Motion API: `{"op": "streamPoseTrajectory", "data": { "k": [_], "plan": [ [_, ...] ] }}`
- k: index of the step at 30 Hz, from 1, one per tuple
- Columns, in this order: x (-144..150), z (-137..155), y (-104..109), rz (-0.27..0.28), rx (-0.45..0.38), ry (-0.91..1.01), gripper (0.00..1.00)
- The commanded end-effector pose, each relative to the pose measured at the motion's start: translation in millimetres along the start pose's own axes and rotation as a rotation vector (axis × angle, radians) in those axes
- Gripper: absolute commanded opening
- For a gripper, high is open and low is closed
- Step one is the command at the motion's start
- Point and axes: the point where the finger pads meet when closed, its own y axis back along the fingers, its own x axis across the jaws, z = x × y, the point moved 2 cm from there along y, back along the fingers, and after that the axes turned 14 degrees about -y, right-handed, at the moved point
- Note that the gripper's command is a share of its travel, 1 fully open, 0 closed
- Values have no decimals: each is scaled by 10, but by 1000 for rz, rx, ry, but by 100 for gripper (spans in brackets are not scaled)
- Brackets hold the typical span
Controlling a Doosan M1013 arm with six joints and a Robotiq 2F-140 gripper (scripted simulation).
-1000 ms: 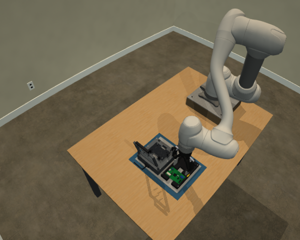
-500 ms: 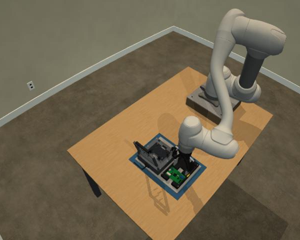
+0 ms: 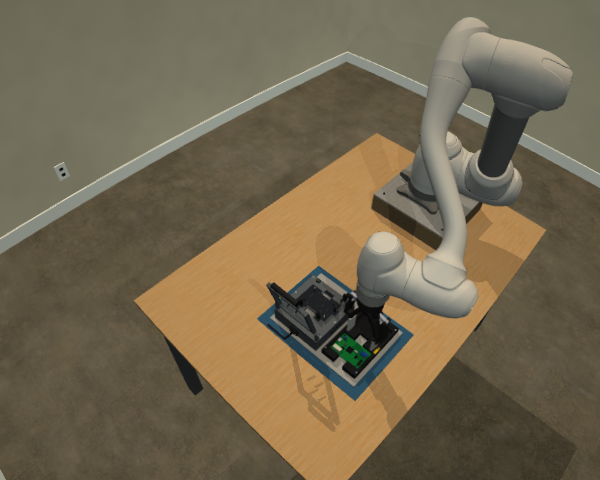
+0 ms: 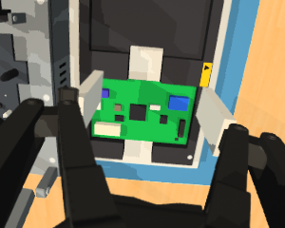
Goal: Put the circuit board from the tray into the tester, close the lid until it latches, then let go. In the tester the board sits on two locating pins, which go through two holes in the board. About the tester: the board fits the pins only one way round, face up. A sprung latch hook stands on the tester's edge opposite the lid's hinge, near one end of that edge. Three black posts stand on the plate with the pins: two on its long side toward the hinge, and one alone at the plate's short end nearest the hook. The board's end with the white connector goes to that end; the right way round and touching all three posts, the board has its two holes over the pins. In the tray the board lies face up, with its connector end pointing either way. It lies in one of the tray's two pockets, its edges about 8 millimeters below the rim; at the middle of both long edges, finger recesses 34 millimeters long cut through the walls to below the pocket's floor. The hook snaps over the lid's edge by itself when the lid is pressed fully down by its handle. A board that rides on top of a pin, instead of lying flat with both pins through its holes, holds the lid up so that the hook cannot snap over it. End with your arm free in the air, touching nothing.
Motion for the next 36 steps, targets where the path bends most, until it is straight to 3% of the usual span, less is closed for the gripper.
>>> {"op": "streamPoseTrajectory", "data": {
  "k": [1,36],
  "plan": [
    [4,-14,-21,0,1,-2,58],
    [17,126,-21,0,1,-2,58]
  ]
}}
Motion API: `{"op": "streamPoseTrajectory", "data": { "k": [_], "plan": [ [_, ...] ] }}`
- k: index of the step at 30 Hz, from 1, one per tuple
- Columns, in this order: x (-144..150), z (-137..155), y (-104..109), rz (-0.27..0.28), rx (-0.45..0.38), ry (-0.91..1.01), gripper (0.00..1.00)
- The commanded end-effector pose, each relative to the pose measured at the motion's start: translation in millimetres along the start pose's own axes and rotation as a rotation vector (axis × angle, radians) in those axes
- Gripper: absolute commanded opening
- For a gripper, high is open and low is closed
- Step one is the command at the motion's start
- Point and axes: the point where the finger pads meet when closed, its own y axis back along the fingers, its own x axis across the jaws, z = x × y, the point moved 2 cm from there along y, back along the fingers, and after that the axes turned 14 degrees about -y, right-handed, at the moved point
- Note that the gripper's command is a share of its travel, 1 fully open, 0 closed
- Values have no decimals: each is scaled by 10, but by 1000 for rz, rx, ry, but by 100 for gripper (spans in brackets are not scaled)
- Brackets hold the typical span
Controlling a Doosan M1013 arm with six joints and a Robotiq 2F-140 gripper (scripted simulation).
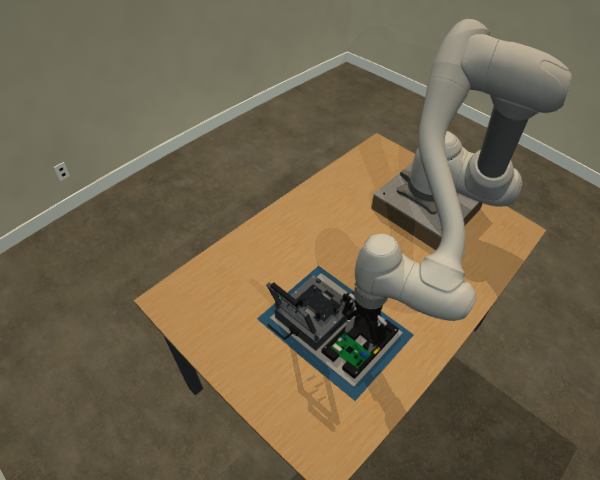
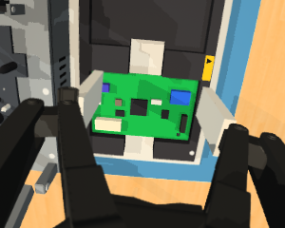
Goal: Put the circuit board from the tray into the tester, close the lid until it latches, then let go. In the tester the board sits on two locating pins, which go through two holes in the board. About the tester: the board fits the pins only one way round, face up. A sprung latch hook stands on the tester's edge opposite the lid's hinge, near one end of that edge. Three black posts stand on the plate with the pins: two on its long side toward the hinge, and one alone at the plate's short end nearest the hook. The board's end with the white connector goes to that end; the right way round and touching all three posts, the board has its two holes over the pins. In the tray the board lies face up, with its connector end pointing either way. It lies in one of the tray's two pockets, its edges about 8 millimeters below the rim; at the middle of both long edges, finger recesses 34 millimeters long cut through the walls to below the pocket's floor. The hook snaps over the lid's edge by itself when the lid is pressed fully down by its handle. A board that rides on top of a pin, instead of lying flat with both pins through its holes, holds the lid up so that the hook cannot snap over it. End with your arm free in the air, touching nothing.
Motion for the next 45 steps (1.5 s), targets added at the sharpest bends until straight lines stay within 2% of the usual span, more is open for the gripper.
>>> {"op": "streamPoseTrajectory", "data": {
  "k": [1,18,37,45],
  "plan": [
    [4,74,-3,-1,2,1,58],
    [24,276,-3,-1,2,1,58],
    [26,305,-4,-1,2,-10,58],
    [26,305,-4,-1,2,-148,58]
  ]
}}
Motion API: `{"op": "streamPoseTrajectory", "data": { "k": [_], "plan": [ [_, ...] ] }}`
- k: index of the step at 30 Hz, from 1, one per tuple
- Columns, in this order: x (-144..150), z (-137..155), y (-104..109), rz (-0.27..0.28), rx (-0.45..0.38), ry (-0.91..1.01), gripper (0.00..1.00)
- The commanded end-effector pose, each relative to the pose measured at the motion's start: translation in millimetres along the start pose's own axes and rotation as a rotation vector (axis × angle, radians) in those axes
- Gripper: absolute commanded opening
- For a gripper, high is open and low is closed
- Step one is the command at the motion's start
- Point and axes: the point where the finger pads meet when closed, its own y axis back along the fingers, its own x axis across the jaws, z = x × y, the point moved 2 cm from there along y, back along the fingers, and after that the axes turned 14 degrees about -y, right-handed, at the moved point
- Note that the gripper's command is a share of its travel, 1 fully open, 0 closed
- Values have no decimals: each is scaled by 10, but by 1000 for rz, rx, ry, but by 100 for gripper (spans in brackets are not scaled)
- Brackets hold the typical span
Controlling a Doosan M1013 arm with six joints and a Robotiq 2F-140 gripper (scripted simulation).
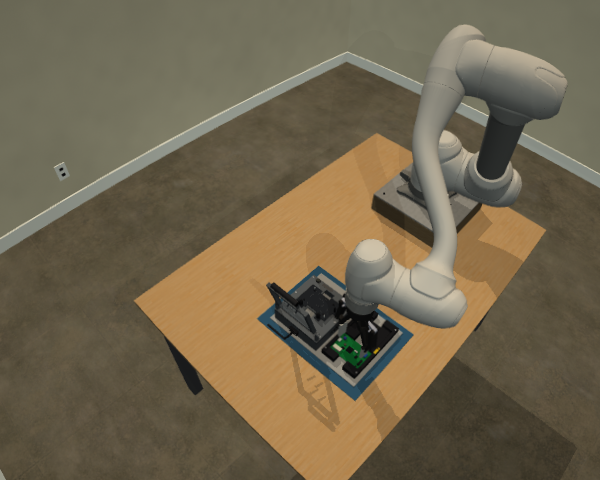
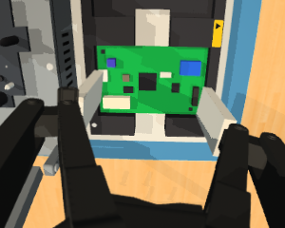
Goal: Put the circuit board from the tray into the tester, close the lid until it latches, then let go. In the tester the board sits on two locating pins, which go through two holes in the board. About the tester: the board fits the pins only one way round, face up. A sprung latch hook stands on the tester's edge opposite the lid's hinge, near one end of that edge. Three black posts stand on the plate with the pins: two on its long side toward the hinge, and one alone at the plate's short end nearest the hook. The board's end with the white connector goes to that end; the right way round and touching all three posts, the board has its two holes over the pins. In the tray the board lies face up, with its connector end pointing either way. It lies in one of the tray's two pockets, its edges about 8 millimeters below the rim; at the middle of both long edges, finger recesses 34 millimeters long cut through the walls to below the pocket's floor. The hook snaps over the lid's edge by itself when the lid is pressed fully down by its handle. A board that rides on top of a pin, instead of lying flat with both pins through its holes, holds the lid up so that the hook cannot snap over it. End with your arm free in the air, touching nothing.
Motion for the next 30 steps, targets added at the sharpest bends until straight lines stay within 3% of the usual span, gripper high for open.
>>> {"op": "streamPoseTrajectory", "data": {
  "k": [1,30],
  "plan": [
    [1,6,-3,-1,2,-109,58],
    [1,6,-3,-2,2,-1006,58]
  ]
}}
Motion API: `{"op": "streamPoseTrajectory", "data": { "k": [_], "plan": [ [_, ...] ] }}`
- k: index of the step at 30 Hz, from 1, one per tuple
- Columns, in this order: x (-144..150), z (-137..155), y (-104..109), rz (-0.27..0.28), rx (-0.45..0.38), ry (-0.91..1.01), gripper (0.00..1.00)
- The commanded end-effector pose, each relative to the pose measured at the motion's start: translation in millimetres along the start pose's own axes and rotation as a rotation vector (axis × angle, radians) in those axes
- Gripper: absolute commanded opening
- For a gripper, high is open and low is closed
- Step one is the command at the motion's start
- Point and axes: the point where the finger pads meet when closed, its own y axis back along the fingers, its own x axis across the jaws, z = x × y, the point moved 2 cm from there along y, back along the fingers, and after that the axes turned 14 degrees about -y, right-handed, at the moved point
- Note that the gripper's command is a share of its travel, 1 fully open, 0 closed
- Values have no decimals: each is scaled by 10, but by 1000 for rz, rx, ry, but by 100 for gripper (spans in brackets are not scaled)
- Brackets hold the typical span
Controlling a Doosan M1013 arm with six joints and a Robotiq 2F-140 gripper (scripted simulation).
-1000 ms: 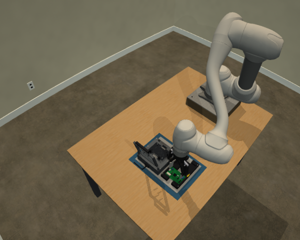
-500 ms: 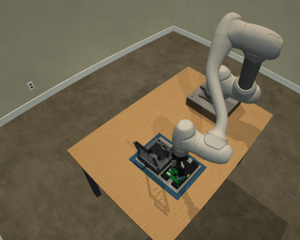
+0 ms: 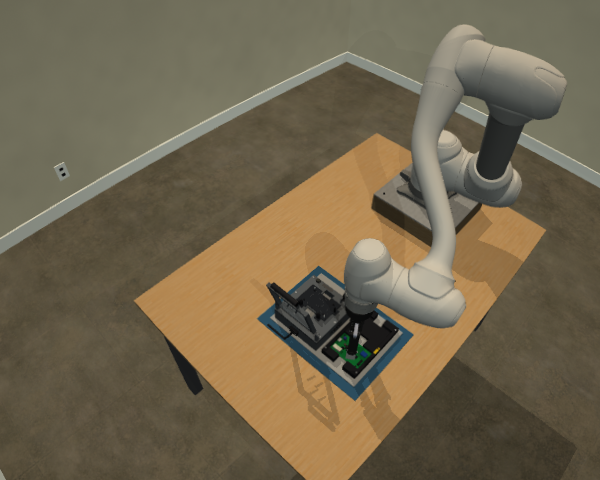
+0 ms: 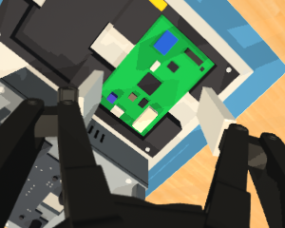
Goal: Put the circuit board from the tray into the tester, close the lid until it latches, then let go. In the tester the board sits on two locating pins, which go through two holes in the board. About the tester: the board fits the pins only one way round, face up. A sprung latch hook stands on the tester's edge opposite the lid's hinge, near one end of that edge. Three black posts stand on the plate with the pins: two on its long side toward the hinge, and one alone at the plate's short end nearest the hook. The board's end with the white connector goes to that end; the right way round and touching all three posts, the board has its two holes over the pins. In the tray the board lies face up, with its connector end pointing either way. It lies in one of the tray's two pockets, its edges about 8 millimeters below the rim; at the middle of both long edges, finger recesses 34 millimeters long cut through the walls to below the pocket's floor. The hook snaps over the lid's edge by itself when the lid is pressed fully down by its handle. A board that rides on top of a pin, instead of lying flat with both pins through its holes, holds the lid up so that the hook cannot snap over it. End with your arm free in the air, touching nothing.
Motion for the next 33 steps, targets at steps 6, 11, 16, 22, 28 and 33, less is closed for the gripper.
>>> {"op": "streamPoseTrajectory", "data": {
  "k": [6,11,16,22,28,33],
  "plan": [
    [4,-5,-3,-2,-7,-327,58],
    [4,-5,-3,-1,-8,-472,58],
    [4,-5,-3,-1,-8,-526,58],
    [4,-5,-3,-1,-8,-563,58],
    [4,-5,-3,-1,-8,-564,58],
    [4,-5,-3,-1,-8,-564,58]
  ]
}}
